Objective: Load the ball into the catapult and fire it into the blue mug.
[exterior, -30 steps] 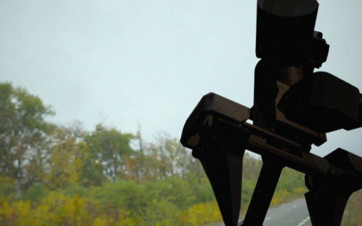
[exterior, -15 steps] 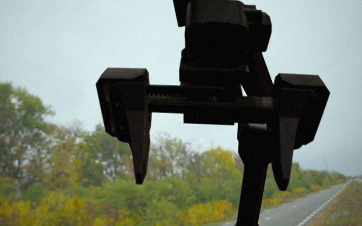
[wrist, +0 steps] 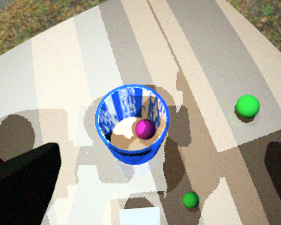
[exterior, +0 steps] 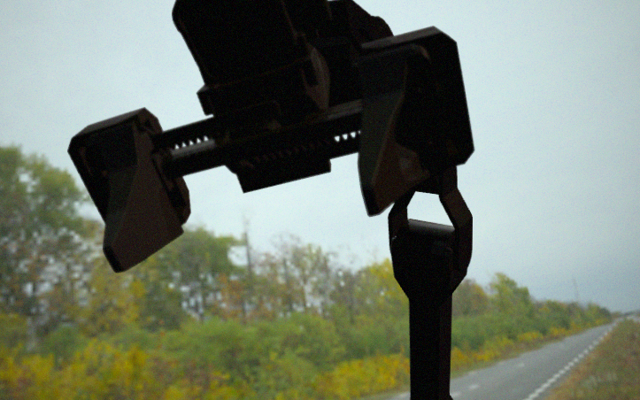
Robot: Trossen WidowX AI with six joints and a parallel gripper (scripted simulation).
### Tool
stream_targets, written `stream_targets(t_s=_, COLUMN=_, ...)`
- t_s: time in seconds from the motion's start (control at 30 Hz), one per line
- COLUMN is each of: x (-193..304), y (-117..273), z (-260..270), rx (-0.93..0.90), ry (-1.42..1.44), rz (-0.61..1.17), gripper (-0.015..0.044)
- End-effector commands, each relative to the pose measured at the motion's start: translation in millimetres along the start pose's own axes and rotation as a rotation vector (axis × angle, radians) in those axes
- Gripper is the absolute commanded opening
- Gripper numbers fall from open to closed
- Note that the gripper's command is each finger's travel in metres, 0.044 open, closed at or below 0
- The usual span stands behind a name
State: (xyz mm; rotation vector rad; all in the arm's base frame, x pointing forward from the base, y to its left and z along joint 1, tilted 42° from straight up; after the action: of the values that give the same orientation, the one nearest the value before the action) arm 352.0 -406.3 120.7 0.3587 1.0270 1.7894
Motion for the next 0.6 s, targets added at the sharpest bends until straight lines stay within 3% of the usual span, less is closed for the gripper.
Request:
stream_targets(t_s=0.0, x=-1.4, y=-1.1, z=2.0, rx=-0.012, ry=-0.005, rz=-0.004, gripper=0.044)
stream_targets(t_s=0.57, x=-0.9, y=-0.9, z=0.5, rx=-0.005, ry=-0.004, rz=-0.003, gripper=0.044)
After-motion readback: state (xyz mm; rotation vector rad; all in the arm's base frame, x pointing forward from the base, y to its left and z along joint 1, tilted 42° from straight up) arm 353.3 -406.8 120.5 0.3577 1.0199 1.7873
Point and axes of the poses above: the point midway between the two fingers, 35 mm back from their tips, its own y axis back along the fingers, its own z axis across the jaws, x = y × z, the point moved 10 cm from there along y, back along the fingers, and after that the axes turned 8 degrees about -y, right-handed, at the moved point
